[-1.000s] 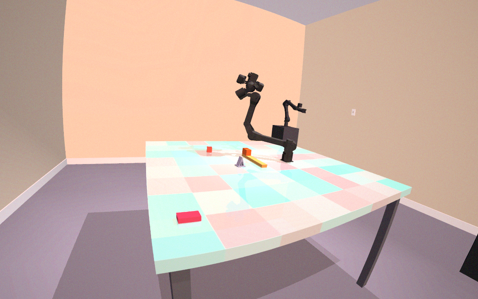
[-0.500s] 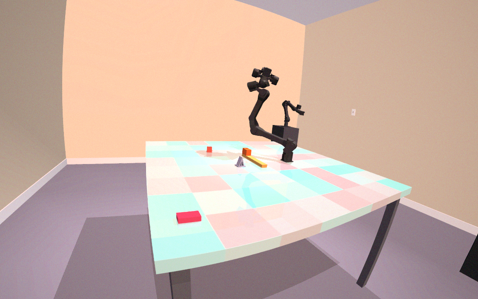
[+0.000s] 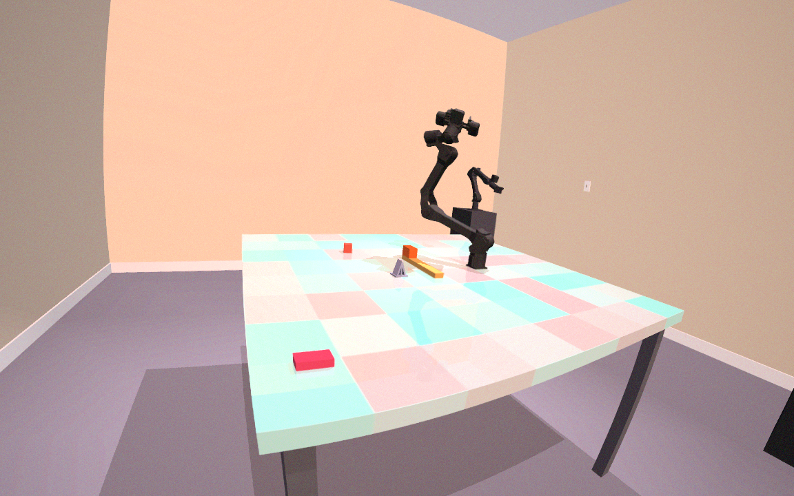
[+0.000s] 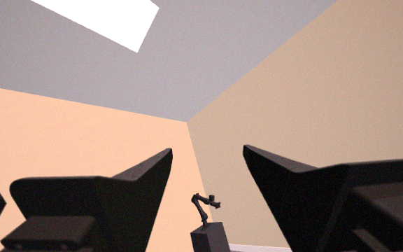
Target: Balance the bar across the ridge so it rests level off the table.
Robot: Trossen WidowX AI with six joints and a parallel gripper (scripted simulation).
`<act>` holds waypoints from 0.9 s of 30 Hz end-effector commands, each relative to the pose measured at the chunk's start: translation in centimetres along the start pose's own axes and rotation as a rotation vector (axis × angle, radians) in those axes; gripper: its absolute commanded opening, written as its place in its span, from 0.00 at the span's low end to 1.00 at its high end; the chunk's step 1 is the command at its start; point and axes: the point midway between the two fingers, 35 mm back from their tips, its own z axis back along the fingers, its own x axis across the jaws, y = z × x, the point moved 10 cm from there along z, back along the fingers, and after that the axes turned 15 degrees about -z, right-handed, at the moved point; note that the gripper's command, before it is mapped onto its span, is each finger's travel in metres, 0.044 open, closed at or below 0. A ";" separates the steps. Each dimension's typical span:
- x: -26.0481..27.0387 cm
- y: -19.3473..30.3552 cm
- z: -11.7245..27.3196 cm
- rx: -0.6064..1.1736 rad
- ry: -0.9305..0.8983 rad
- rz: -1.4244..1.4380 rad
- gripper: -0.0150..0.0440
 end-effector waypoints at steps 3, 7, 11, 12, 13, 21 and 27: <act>-1.9 -1.5 -1.1 -0.087 0.066 0.077 0.79; -3.5 -2.7 -1.7 -0.152 0.126 0.132 0.79; -5.5 -4.3 -2.0 -0.232 0.204 0.193 0.79; -6.0 -4.7 -2.1 -0.252 0.224 0.209 0.79; -6.5 -5.1 -2.1 -0.271 0.244 0.225 0.79; -9.5 -7.7 -1.7 -0.431 0.387 0.362 0.79; -11.5 -9.6 -0.9 -0.540 0.504 0.474 0.79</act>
